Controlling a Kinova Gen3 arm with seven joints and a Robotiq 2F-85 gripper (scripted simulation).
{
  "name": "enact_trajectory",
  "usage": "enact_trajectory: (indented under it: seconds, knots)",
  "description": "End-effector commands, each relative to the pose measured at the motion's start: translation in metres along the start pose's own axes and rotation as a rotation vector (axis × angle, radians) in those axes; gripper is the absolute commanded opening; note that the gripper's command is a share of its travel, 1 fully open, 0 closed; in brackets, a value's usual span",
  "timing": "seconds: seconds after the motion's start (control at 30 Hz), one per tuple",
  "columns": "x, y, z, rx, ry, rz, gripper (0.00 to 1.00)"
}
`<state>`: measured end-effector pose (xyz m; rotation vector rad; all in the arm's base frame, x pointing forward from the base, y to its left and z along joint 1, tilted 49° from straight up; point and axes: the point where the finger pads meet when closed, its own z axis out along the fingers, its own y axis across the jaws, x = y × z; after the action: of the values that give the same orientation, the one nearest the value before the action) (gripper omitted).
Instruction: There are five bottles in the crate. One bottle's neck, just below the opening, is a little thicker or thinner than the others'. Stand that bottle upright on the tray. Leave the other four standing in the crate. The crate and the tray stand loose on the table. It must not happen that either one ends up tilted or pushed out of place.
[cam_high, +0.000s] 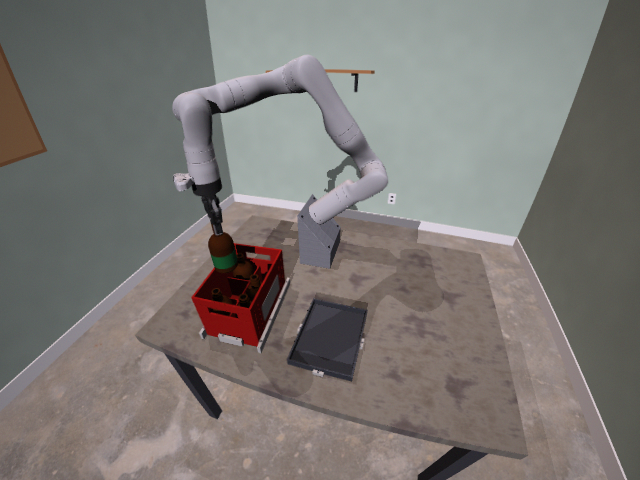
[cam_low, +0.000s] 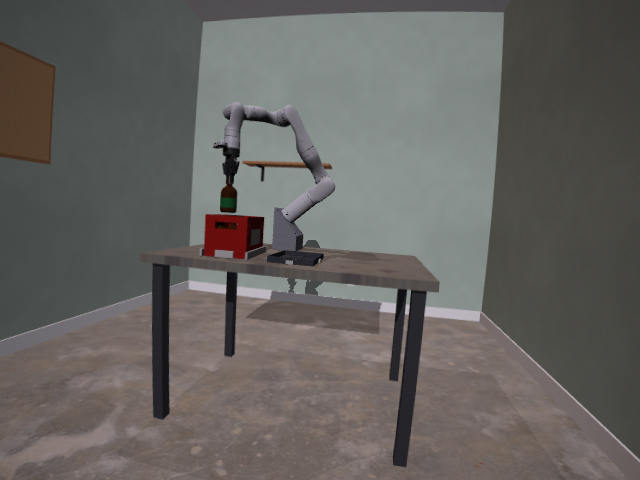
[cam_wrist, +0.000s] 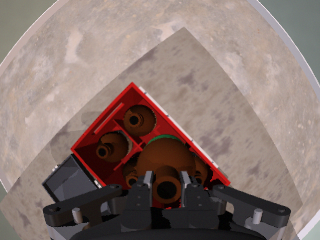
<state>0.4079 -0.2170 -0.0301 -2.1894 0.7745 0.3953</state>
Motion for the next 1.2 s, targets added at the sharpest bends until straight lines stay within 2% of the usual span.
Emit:
enact_trajectory:
  seconds: [0.0,1.17]
  knots:
    - [0.0002,-0.0001,-0.0012,0.0,0.003,0.0,0.0]
    - [-0.0048,-0.0071,-0.0012,0.0,0.003,0.0,0.0]
